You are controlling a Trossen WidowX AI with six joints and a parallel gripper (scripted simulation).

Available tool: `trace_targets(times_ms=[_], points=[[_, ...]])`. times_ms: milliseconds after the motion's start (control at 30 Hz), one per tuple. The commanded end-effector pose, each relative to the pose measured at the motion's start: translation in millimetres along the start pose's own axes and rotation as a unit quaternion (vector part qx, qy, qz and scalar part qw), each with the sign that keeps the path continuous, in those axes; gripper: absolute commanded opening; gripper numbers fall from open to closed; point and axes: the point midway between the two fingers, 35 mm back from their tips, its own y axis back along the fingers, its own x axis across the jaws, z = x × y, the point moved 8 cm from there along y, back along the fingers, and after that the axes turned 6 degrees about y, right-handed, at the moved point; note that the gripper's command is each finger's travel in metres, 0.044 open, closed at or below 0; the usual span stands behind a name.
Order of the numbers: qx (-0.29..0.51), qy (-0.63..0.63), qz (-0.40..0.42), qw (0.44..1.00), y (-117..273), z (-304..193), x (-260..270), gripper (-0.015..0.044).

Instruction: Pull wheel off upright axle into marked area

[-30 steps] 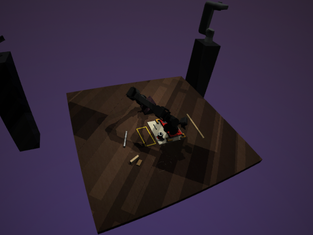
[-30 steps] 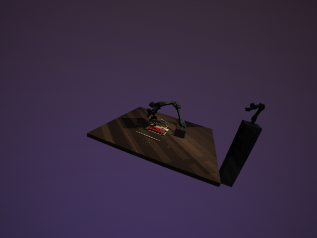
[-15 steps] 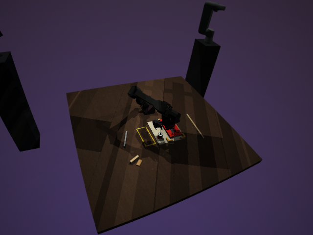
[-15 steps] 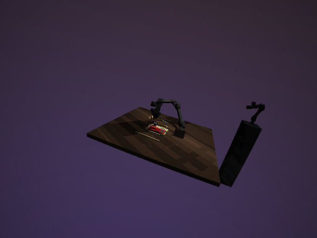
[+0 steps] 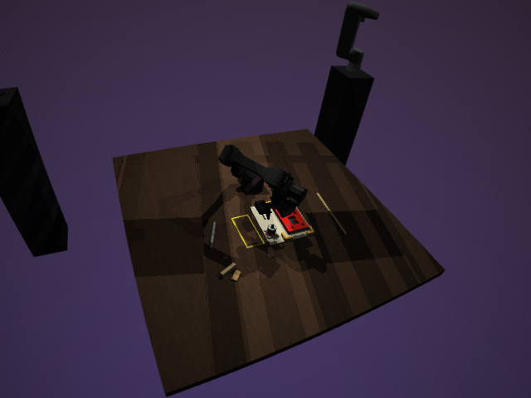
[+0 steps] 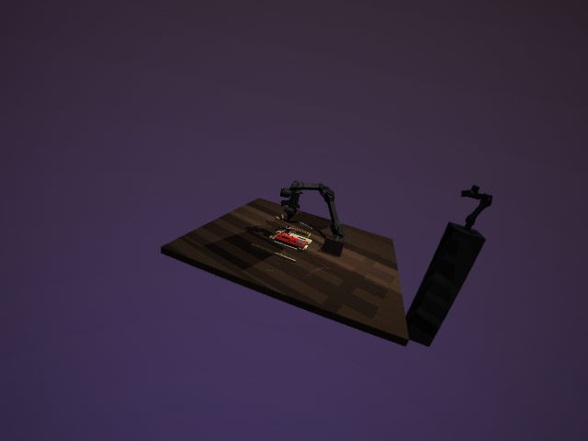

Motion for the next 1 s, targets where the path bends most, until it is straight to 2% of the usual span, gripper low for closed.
trace_targets(times_ms=[0,433,600,700,967], points=[[0.002,0.005,-0.004,1.000,-9,1,1,0.0300],[0.001,0.005,-0.006,1.000,-72,-2,-1,0.0300],[0.002,0.005,-0.006,1.000,-75,-3,-1,0.0300],[0.005,0.004,-0.004,1.000,-72,-1,1,0.0221],[0.005,0.004,-0.004,1.000,-72,-1,1,0.0168]])
